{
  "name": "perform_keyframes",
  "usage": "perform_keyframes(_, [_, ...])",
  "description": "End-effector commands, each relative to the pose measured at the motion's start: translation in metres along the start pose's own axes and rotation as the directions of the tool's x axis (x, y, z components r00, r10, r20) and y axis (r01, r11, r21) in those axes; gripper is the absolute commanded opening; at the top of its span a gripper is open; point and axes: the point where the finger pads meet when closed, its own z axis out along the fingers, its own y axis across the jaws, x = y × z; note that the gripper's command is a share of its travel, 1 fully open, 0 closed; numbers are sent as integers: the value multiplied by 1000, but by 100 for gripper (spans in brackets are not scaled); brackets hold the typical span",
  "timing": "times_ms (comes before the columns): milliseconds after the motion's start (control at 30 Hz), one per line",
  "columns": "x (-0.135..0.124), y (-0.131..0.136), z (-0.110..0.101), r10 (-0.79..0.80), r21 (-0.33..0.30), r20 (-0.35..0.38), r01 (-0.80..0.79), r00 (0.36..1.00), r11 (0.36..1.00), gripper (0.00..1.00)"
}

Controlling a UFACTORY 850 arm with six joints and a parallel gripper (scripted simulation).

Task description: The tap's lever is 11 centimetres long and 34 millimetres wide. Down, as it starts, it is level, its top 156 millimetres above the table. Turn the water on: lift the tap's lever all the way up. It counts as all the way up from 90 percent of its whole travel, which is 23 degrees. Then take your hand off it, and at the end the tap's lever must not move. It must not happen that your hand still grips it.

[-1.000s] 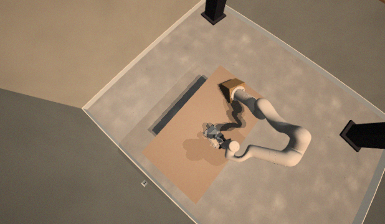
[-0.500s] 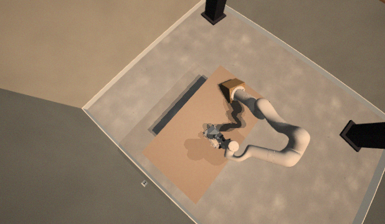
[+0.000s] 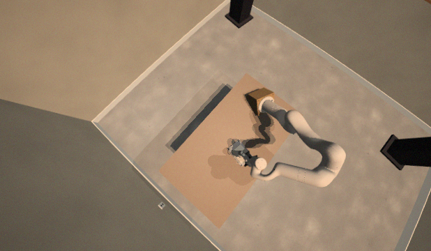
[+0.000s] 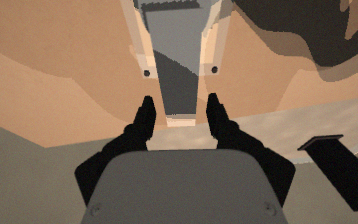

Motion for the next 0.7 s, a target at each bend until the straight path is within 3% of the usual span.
perform_keyframes(0, [0, -1, 3, -1, 1, 0, 1, 1000, 1000, 74])
perform_keyframes(667, [0, -1, 6, -1, 1, 0, 1, 1000, 1000, 74])
